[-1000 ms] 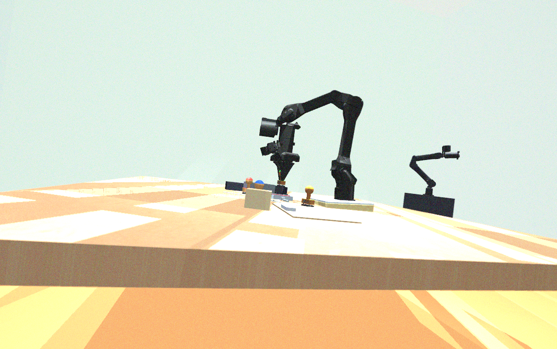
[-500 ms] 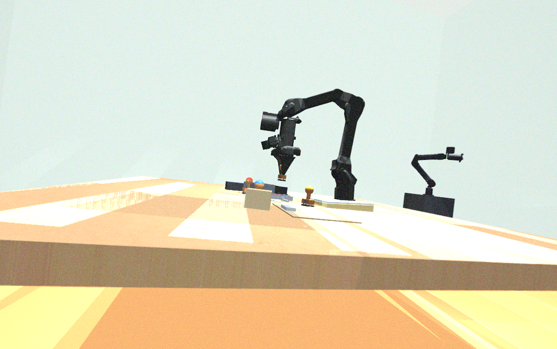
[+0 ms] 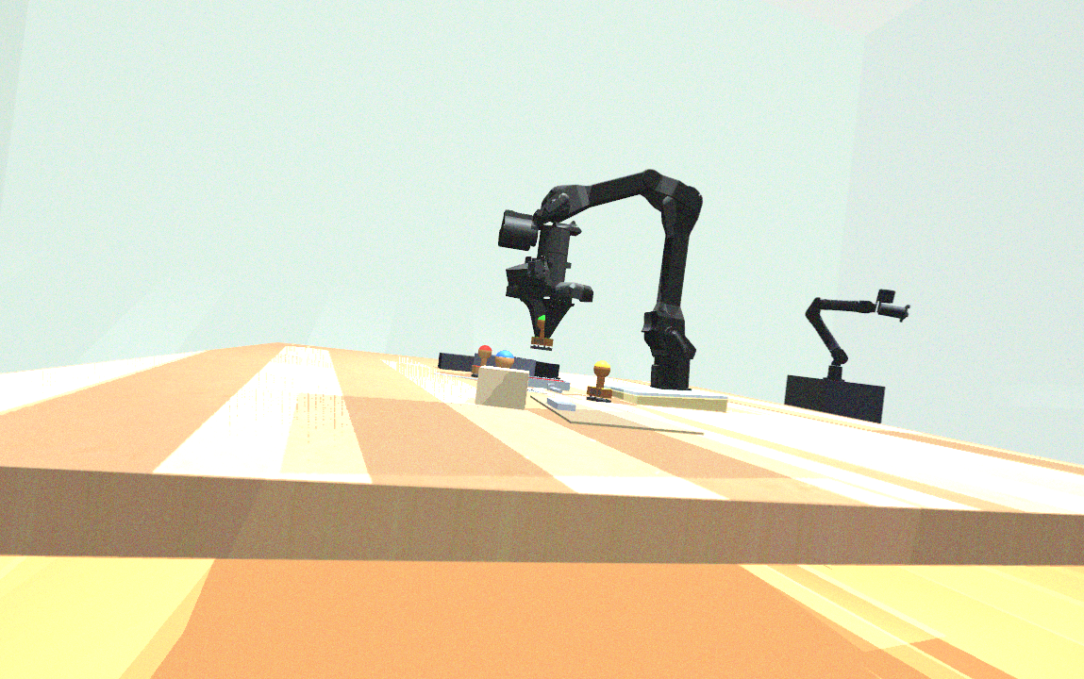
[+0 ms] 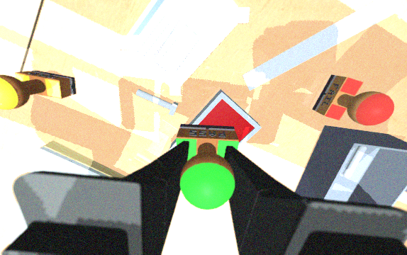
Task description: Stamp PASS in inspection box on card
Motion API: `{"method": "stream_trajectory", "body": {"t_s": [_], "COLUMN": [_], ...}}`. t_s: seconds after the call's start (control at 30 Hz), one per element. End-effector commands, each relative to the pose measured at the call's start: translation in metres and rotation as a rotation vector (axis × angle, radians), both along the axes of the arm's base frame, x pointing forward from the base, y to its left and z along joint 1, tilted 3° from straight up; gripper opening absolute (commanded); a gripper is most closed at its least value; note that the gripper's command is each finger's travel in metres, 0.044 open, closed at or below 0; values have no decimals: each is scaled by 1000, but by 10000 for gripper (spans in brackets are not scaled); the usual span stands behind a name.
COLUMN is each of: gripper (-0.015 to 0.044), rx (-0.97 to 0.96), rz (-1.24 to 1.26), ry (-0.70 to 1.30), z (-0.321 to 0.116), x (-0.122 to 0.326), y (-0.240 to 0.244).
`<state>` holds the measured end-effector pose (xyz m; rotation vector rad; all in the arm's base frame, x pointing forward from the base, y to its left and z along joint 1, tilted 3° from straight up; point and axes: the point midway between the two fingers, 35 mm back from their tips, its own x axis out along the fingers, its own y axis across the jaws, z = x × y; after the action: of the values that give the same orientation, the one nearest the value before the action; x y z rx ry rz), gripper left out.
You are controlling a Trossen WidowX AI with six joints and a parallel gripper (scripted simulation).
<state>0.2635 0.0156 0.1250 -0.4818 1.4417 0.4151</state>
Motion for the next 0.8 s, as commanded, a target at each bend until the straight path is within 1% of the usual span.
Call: {"method": "stream_trajectory", "body": {"t_s": [0.0,0.77], "gripper": [0,0], "rx": [-16,-76], "rz": [154,926], "ry": [4,11], "z": [1,1], "x": [6,27], "y": [9,64]}}
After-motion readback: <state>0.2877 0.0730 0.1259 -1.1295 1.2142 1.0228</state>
